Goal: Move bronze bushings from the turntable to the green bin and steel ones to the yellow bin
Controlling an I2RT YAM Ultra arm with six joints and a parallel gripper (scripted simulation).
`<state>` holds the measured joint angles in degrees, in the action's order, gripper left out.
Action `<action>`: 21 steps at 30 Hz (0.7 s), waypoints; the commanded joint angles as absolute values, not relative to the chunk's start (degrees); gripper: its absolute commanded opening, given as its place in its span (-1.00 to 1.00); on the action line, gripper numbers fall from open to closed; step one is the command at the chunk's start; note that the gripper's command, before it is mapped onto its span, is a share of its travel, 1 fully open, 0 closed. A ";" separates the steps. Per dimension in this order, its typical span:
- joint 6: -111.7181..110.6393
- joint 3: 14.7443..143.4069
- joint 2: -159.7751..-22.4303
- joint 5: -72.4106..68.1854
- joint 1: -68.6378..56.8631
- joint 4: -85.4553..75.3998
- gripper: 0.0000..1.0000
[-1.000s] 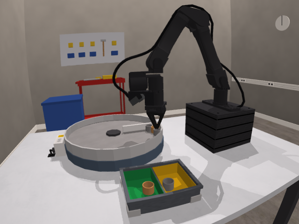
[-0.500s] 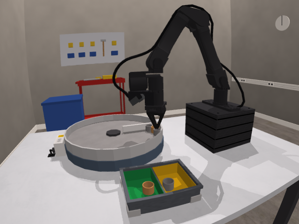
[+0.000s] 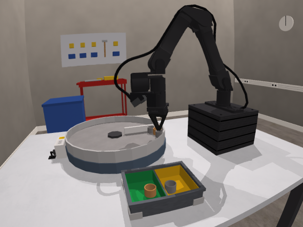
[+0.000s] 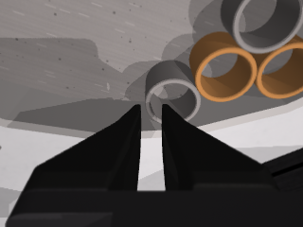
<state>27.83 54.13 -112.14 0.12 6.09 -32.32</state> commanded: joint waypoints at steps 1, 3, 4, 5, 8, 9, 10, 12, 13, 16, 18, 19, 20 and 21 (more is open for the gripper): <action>28.24 55.65 -110.15 0.52 5.72 -32.67 -0.76; 28.24 55.65 -110.15 0.52 5.72 -32.67 -0.76; 28.23 55.65 -110.15 0.52 5.73 -32.69 -0.76; 28.22 55.67 -110.15 0.52 5.75 -32.81 -0.76; 28.19 55.71 -110.16 0.51 5.79 -33.04 -0.76; 28.14 55.77 -110.14 0.51 5.85 -33.02 -0.76; 28.09 55.83 -110.14 0.51 5.92 -33.23 -0.76; 28.00 55.92 -110.12 0.51 6.02 -33.34 -0.76; 27.99 55.94 -110.12 0.50 6.04 -33.33 -0.76; 27.98 55.94 -110.09 0.51 6.05 -33.01 -0.76; 27.98 55.94 -110.09 0.51 6.05 -33.01 -0.76; 27.98 55.94 -110.09 0.51 6.05 -33.01 -0.76; 27.98 55.94 -110.09 0.51 6.05 -33.01 -0.76; 27.98 55.94 -110.09 0.51 6.05 -33.01 -0.76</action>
